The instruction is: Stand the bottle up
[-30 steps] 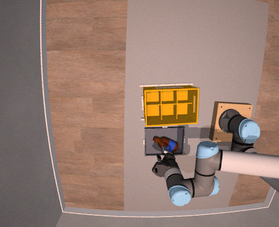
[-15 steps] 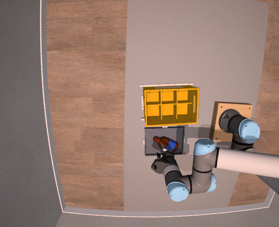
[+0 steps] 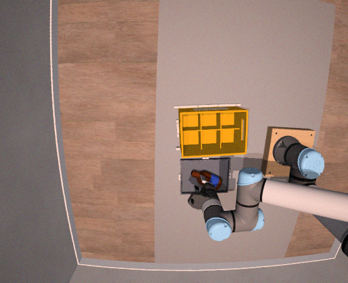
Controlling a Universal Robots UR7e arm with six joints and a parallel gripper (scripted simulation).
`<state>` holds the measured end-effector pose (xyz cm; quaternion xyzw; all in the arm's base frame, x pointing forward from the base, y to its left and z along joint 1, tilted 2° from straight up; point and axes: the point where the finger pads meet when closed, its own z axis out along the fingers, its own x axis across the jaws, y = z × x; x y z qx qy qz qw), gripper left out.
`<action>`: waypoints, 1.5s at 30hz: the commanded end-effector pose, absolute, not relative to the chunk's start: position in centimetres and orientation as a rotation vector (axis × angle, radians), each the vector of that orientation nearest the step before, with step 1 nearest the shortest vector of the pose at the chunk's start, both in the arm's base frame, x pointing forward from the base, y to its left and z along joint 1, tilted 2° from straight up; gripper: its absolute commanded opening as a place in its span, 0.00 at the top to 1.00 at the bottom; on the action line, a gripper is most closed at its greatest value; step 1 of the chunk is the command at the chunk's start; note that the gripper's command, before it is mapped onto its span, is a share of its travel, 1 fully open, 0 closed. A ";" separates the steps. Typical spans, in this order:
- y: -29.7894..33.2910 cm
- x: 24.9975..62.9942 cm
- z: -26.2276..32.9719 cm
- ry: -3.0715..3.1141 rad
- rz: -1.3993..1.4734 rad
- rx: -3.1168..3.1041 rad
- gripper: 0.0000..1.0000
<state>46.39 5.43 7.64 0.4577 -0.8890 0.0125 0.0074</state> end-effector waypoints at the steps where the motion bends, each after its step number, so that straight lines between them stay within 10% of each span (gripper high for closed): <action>1: 5.3 46.5 5.4 -2.784 0.042 1.432 0.00; 45: 5.2 46.7 2.8 -2.786 0.045 1.433 0.00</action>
